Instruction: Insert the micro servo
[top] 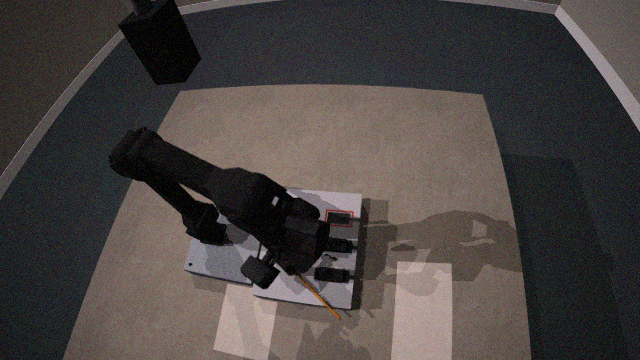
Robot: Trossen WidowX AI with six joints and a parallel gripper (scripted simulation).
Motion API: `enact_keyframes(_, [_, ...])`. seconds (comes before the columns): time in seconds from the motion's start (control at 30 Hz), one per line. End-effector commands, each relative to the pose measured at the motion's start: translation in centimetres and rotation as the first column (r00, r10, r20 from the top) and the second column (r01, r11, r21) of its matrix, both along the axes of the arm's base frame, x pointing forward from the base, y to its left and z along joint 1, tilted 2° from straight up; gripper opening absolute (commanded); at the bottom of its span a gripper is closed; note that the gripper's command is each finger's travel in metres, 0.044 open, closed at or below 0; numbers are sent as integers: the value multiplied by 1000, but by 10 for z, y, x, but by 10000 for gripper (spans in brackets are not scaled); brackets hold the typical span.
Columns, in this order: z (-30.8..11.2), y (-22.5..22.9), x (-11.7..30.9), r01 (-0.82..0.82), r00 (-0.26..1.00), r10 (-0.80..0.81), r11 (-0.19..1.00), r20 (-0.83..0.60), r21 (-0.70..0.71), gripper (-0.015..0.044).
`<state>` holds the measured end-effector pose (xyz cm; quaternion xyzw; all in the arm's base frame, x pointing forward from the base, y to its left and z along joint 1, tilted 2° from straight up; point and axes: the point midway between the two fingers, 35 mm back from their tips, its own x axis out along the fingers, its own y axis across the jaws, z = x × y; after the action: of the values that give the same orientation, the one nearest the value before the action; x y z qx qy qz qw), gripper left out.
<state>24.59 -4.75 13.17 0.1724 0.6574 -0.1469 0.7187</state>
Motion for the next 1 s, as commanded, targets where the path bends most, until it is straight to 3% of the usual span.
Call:
enact_keyframes(0.0, [9, -13, -13, 139, 990, -139, 990, -32, 1, 440])
enact_keyframes(0.97, [-32, -14, -13, 161, 986, -160, 987, -38, 2, 440])
